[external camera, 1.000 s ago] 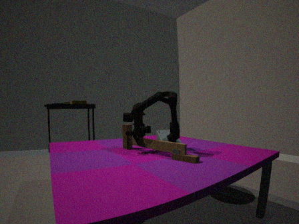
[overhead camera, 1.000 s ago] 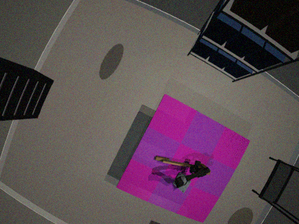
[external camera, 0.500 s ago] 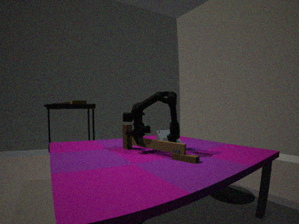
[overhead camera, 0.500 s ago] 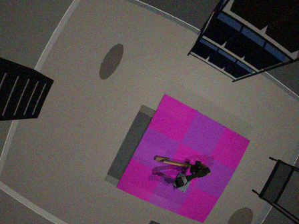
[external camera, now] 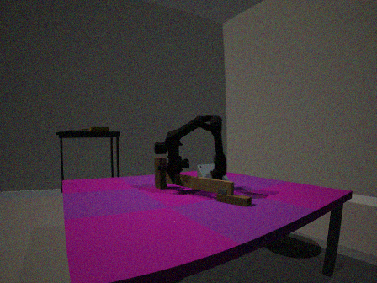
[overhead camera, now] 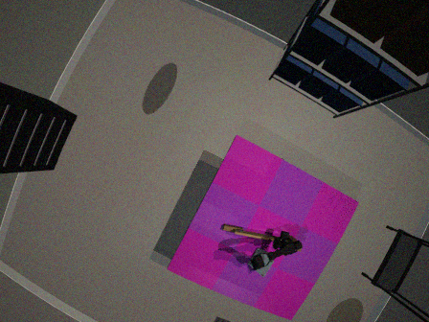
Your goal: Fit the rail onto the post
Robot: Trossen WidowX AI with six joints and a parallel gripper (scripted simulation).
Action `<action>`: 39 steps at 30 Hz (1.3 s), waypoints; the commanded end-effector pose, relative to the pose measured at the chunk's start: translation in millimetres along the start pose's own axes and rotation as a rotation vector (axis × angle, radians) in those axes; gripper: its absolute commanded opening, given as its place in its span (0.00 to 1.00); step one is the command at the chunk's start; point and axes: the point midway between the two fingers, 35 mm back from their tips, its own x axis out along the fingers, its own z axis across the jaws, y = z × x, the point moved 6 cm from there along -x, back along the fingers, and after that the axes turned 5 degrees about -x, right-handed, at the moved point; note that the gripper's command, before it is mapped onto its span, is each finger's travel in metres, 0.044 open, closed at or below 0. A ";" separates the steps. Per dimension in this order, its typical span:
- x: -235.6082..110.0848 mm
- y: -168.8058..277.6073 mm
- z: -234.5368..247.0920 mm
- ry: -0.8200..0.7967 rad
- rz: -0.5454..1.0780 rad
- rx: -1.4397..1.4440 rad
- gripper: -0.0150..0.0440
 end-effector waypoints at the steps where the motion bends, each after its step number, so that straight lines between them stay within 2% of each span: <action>1: -2.8 3.4 -0.9 0.007 0.008 -0.003 0.25; 39: -3.3 13.3 -0.1 0.007 0.009 -0.003 0.25</action>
